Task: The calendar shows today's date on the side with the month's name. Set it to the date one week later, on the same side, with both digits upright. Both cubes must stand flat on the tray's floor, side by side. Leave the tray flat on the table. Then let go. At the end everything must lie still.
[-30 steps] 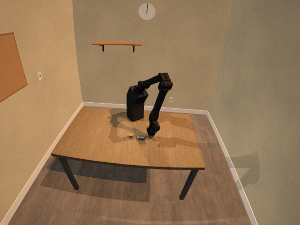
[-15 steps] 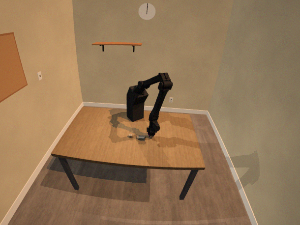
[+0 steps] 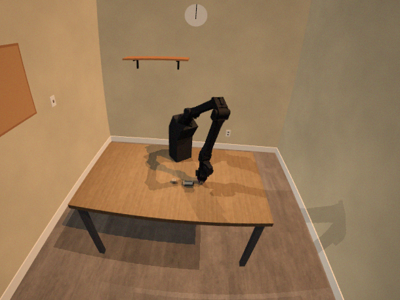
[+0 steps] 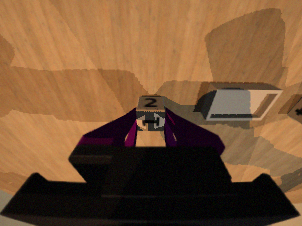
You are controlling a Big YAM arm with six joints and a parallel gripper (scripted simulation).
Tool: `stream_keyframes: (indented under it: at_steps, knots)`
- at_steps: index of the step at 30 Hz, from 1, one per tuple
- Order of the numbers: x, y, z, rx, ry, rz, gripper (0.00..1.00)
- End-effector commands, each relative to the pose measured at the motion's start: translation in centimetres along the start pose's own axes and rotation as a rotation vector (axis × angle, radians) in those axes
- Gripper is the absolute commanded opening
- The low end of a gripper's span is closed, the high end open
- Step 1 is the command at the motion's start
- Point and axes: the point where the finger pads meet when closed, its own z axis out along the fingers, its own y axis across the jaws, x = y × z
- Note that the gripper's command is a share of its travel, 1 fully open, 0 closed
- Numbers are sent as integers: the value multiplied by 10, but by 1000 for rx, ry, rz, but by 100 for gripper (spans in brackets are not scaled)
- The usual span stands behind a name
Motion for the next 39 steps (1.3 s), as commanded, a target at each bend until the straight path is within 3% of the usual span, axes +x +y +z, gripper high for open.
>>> stream_keyframes:
  at_steps: [1, 39]
  knots:
    - [-15, 11, -8, -15, -29, 0, 26]
    - [-5, 6, 3, -7, -11, 0, 26]
